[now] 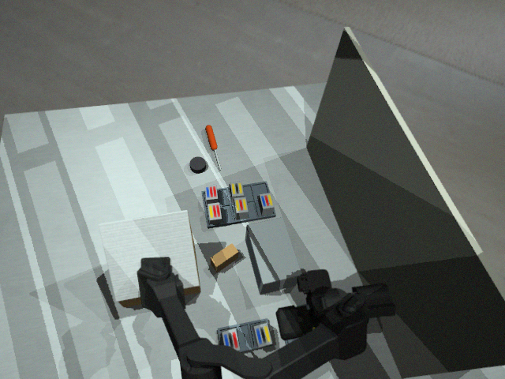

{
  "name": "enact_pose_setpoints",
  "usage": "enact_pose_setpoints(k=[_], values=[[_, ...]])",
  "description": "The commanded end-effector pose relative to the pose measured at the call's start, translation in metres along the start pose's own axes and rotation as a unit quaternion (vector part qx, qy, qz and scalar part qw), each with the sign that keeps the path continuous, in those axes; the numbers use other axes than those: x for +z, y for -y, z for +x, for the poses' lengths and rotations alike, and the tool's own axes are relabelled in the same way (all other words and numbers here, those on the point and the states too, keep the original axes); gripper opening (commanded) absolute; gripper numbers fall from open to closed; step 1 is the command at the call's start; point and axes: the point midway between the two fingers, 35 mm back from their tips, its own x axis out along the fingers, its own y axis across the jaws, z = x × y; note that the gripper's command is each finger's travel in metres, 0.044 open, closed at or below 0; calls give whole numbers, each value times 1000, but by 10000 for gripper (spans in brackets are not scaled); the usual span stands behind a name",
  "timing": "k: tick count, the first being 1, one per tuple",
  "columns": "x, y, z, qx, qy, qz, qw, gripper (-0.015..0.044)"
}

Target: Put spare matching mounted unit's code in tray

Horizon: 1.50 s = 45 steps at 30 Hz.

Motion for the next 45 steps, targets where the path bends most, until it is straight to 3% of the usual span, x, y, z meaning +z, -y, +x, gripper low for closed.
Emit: enact_pose_setpoints(k=[1, 45], values=[[1, 0, 4, 1, 2, -3, 1000, 0], [-1, -3, 44, 0, -1, -3, 1000, 0]])
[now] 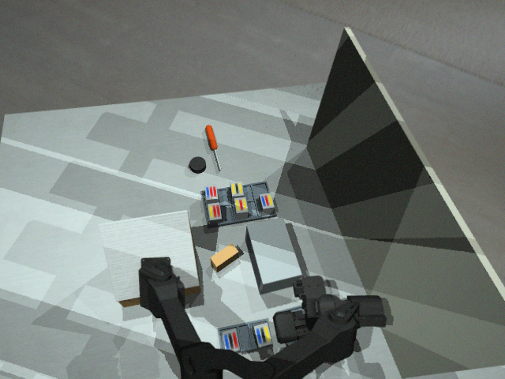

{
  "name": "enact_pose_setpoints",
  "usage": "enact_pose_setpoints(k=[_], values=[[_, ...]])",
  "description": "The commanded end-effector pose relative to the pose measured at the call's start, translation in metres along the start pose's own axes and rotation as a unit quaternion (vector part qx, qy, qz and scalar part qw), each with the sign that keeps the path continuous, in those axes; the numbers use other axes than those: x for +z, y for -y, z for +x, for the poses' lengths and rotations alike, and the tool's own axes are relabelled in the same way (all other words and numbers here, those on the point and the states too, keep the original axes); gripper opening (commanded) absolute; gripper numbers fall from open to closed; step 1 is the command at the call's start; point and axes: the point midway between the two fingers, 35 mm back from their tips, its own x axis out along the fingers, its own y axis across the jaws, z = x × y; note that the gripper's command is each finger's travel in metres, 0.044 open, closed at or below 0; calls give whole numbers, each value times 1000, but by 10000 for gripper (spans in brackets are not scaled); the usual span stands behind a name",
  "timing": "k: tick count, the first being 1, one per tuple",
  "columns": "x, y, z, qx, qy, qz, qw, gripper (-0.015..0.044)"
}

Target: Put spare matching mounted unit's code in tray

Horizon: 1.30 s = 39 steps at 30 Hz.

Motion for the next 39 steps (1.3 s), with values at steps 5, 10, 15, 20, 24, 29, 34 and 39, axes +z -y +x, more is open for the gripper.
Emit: enact_pose_setpoints(k=[5, 10, 15, 20, 24, 29, 34, 39], values=[[1, -1, 8, 0, 1, -3, 1000, 0], [0, -2, 12, 0, 1, -3, 1000, 0], [0, -3, 16, 0, 0, -3, 1000, 0], [0, -4, 21, 0, -1, -3, 1000, 0], [-1, -5, 24, 0, -1, -3, 1000, 0], [-1, -6, 29, 0, -2, -3, 1000, 0], [-1, -7, 33, 0, -3, -3, 1000, 0], [-2, -7, 33, 0, -5, 0, 1000, 26]])
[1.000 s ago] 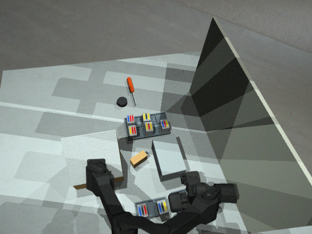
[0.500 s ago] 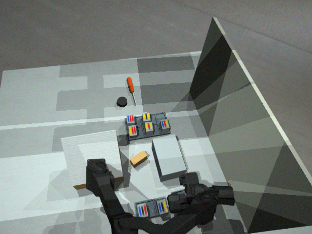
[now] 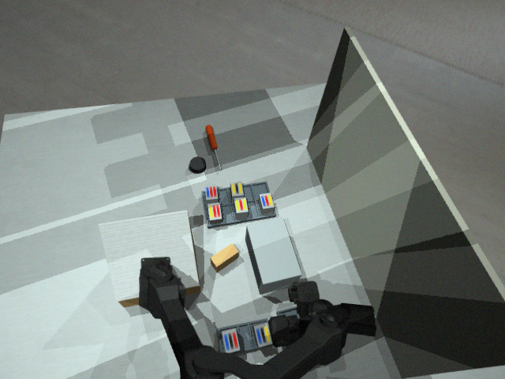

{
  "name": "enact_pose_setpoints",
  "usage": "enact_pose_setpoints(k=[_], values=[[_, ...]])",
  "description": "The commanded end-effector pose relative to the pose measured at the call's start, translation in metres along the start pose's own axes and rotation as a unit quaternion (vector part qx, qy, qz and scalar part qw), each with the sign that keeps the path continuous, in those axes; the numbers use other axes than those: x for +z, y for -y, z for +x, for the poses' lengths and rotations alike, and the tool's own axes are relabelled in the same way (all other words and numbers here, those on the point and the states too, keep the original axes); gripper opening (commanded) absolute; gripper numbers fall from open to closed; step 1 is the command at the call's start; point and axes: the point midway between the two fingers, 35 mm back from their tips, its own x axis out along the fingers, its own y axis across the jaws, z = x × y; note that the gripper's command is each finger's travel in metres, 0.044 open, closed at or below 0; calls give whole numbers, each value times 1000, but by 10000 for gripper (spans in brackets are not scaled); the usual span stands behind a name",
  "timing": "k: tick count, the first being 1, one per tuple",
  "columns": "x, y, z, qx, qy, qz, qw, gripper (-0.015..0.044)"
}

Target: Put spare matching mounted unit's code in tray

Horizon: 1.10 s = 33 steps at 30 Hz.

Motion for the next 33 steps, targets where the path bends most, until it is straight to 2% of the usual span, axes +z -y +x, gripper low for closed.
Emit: enact_pose_setpoints(k=[1, 16, 18, 22, 24, 33], values=[[0, 0, -1, 0, 0, 0, 1000, 53], [0, 0, -1, 0, 0, 0, 1000, 440], [1, 2, -12, 0, 2, 0, 1000, 440], [2, 3, -80, 0, 6, -2, 1000, 440], [1, 0, -104, 0, 5, -3, 1000, 440], [3, 4, -104, -10, 8, -5, 1000, 440]])
